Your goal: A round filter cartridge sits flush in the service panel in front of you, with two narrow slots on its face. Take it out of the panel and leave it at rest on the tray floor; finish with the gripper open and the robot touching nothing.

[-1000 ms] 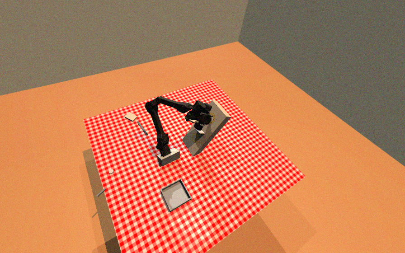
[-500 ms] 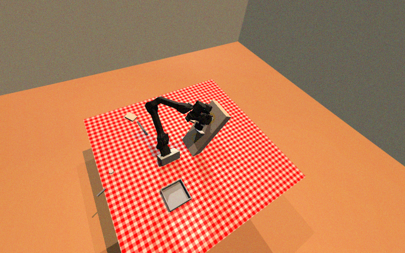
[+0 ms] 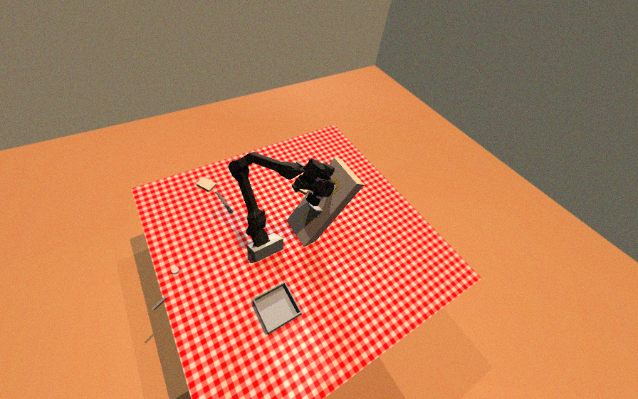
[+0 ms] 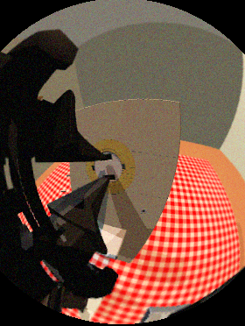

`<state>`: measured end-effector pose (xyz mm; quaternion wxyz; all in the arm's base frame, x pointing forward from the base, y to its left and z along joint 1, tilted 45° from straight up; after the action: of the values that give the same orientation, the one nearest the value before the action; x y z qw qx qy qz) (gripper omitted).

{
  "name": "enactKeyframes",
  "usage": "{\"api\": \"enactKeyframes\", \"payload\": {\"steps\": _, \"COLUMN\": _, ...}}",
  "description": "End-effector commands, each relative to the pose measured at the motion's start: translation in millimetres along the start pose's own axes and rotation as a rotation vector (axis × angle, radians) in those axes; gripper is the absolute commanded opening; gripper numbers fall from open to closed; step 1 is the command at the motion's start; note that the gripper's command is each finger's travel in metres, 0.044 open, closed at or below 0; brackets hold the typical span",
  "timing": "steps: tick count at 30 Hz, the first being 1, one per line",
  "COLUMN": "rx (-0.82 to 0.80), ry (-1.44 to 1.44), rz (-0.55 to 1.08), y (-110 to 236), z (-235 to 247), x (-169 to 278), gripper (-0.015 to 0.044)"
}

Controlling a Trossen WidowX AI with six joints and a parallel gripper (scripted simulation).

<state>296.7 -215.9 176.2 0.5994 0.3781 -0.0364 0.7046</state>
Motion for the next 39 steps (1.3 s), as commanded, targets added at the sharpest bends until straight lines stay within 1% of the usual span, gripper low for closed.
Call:
{"api": "enactKeyframes", "payload": {"steps": 1, "rx": 0.001, "ry": -0.003, "rz": -0.003, "y": -2.0, "z": 0.2, "x": -0.5, "gripper": 0.0116}}
{"api": "enactKeyframes", "payload": {"steps": 39, "rx": 0.0, "ry": -0.003, "rz": -0.003, "y": -16.2, "z": -0.1, "x": -0.2, "gripper": 0.0116}}
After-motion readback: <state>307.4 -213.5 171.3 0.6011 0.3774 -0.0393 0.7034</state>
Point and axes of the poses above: the point midway between the two fingers, 35 mm back from their tips, its own y axis back along the fingers, its own z axis across the jaws, x = y × z, the point moved 1 cm from there along y, back along the fingers, and after that the axes turned 5 degrees about -y, right-handed, at the moved point
